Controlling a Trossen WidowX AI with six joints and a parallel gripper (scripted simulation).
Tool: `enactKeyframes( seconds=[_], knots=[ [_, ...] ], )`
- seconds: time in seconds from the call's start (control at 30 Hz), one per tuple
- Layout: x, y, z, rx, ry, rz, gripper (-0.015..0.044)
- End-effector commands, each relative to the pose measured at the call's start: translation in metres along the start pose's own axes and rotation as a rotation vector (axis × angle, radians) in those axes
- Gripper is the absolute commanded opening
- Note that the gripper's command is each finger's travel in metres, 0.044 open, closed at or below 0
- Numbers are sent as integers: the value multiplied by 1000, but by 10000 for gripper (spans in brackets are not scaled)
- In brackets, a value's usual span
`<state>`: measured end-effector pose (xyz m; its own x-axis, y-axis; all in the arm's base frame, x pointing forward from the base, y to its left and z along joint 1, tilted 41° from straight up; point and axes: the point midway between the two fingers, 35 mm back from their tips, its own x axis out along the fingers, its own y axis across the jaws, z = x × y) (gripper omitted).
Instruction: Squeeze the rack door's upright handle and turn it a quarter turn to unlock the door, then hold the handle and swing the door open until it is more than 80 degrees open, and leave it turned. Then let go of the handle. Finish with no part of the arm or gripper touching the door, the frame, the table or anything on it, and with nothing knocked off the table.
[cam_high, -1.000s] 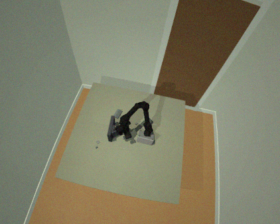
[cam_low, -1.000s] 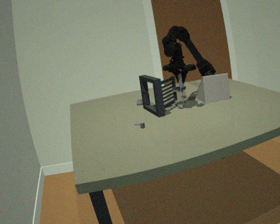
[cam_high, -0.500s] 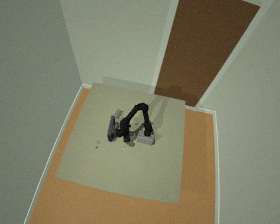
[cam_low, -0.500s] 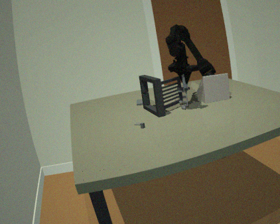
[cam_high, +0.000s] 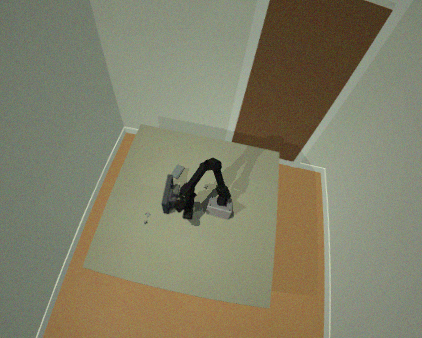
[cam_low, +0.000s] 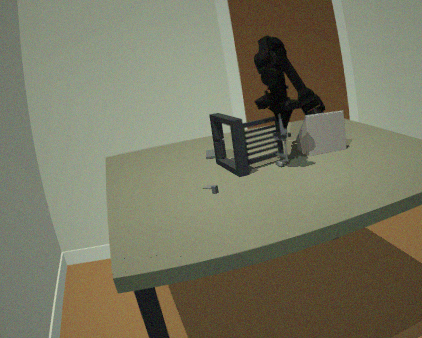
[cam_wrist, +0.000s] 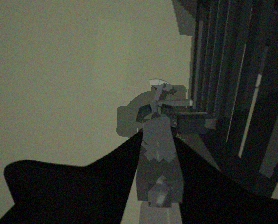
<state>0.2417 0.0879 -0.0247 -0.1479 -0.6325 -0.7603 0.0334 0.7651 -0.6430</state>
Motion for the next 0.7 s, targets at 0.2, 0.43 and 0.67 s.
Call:
enactKeyframes(
  seconds=[0.2,0.43,0.67],
  knots=[
    [-1,25,7,178,1,4,11],
    [-1,28,8,203,1,4,11],
    [-1,28,8,203,1,4,11]
  ],
)
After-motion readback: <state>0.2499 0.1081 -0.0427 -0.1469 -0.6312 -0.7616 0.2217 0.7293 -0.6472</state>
